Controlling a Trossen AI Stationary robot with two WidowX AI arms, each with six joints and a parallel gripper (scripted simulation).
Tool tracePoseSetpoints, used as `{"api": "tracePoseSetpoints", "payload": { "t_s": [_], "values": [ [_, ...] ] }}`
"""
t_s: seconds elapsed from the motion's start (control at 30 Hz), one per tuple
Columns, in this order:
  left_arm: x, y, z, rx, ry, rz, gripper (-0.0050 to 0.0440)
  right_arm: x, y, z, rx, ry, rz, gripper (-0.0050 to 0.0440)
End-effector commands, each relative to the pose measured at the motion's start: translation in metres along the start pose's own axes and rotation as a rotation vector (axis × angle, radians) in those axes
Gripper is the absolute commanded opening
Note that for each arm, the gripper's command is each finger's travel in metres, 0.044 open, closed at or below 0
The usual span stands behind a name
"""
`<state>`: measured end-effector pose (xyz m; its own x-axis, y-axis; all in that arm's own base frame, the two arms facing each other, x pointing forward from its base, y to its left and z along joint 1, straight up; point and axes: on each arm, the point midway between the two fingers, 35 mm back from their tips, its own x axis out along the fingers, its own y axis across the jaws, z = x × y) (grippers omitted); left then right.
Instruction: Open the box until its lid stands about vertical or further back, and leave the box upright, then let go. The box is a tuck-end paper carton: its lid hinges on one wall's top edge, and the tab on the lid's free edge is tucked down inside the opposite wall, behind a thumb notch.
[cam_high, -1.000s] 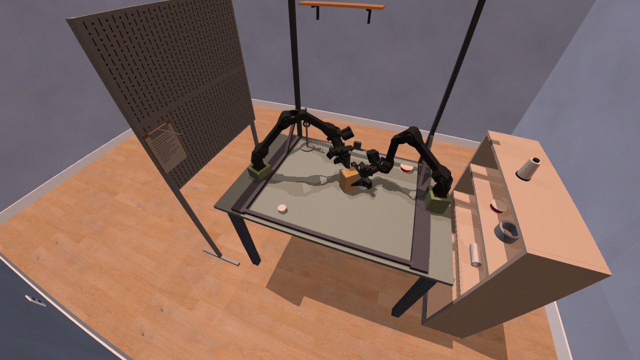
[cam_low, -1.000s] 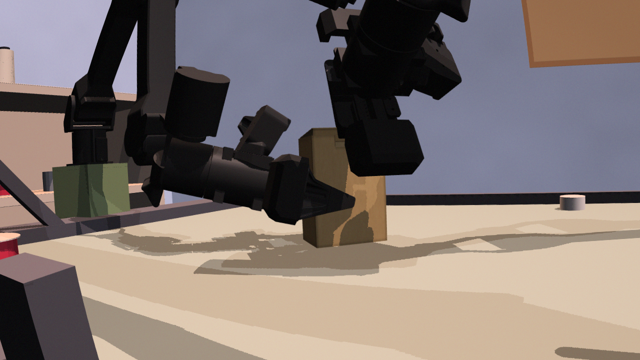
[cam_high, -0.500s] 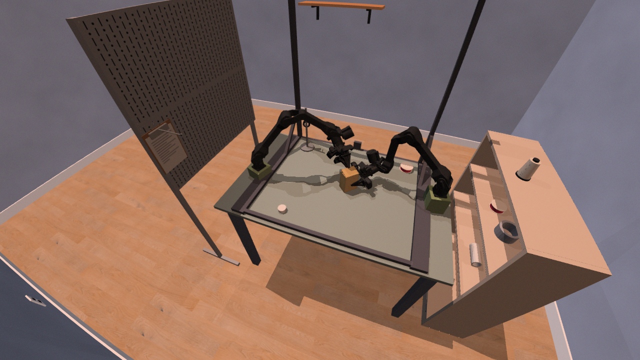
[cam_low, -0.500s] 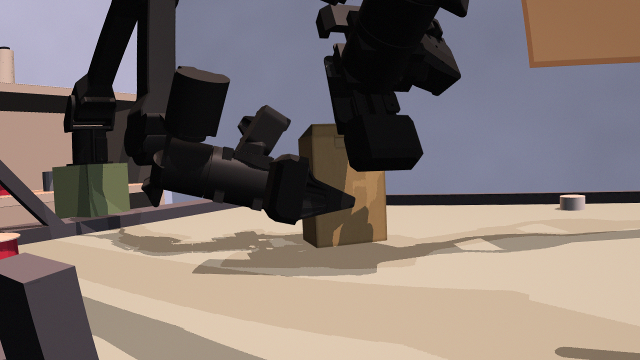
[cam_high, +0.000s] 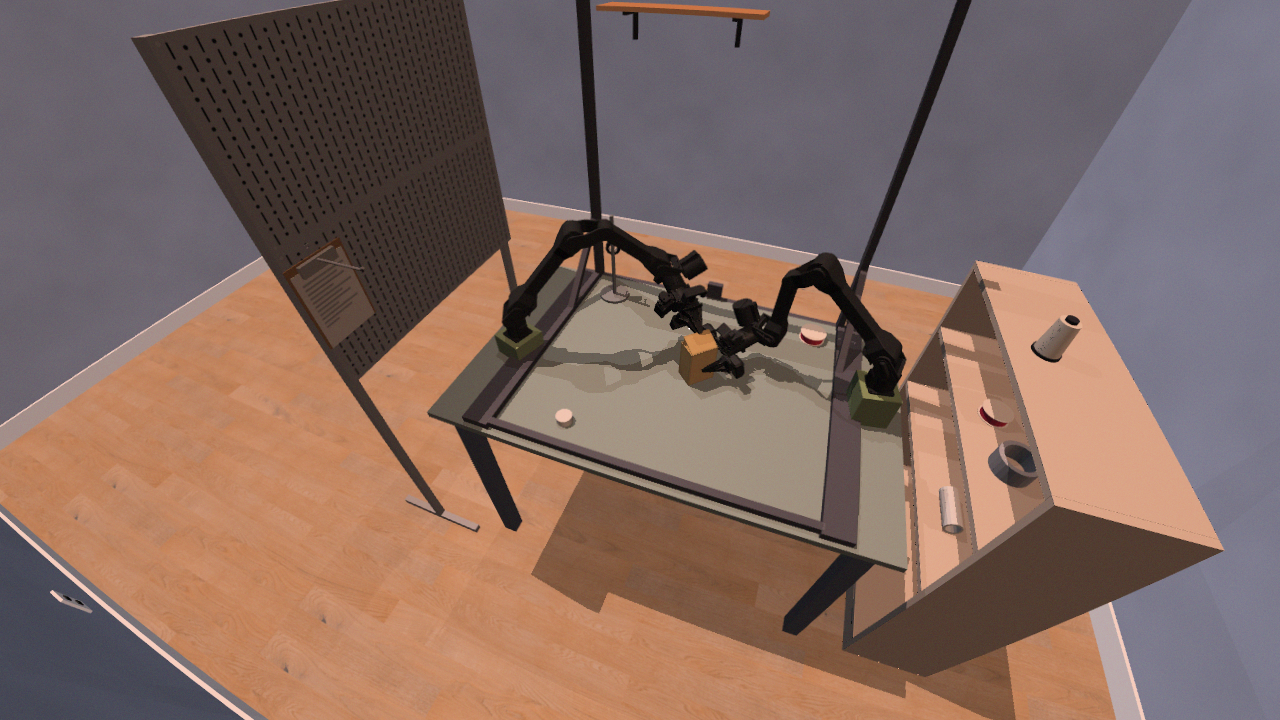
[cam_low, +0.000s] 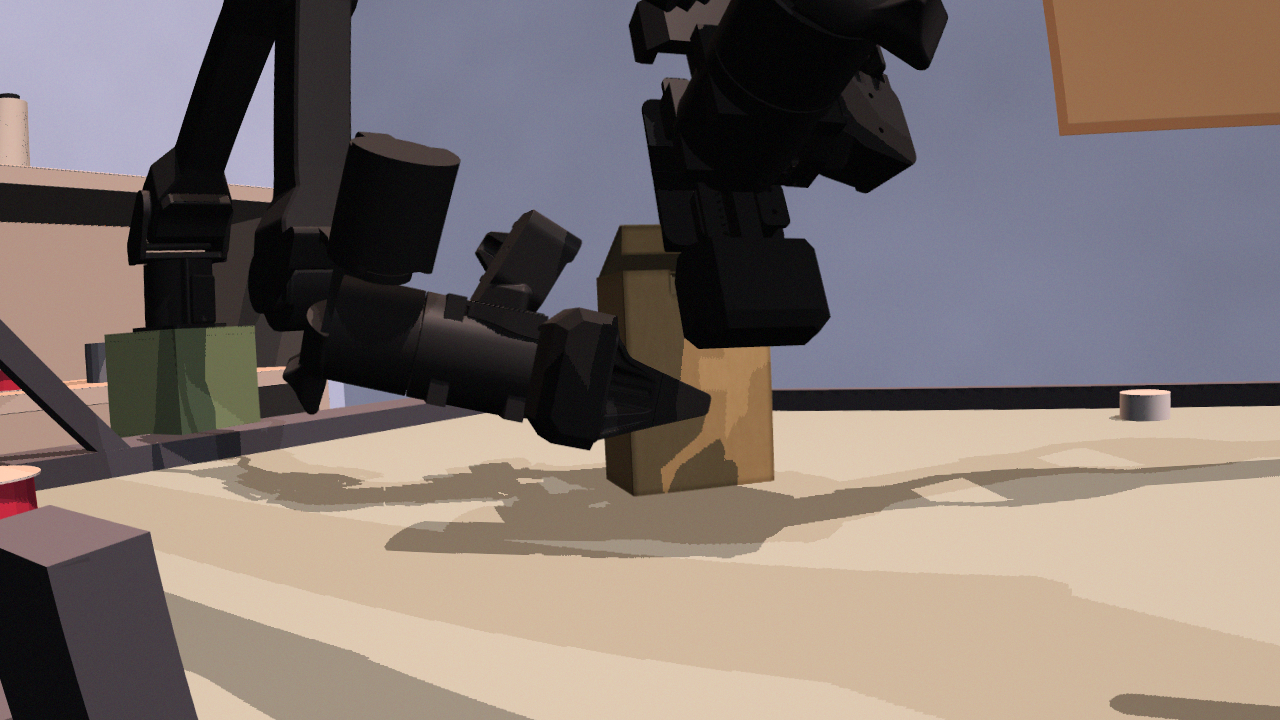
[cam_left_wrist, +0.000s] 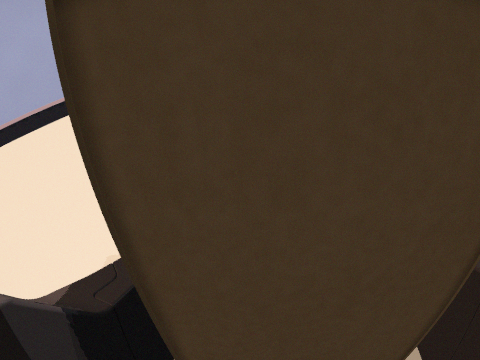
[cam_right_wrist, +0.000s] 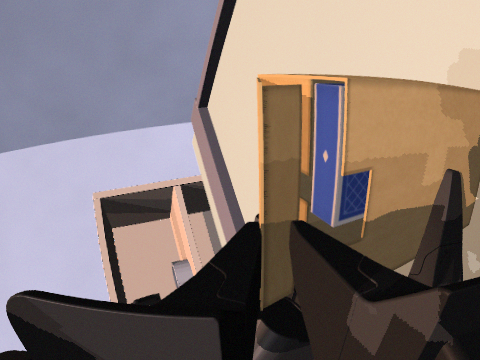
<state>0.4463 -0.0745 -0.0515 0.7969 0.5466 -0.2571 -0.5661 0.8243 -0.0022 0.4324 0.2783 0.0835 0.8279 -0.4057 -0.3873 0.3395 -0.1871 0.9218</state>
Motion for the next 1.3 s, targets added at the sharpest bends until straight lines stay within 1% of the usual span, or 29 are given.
{"api": "tracePoseSetpoints", "payload": {
  "t_s": [0.0,0.1,0.4,0.67,1.27],
  "values": [
    [-0.0004,-0.0060,0.0106,-0.021,-0.013,-0.013,0.0294,-0.0055,0.0140,-0.0001,0.022,0.003,0.070,0.0050],
    [-0.0004,-0.0060,0.0106,-0.021,-0.013,-0.013,0.0294,-0.0060,0.0143,0.0005,0.021,-0.001,0.090,0.0050],
    [-0.0004,-0.0060,0.0106,-0.021,-0.013,-0.013,0.0294,-0.0058,0.0154,0.0002,0.021,0.000,0.107,0.0050],
    [-0.0004,-0.0060,0.0106,-0.021,-0.013,-0.013,0.0294,-0.0051,0.0200,0.0000,0.021,-0.001,0.171,0.0050],
    [-0.0004,-0.0060,0.0106,-0.021,-0.013,-0.013,0.0294,-0.0036,0.0236,-0.0006,0.020,-0.001,0.226,0.0050]
  ]
}}
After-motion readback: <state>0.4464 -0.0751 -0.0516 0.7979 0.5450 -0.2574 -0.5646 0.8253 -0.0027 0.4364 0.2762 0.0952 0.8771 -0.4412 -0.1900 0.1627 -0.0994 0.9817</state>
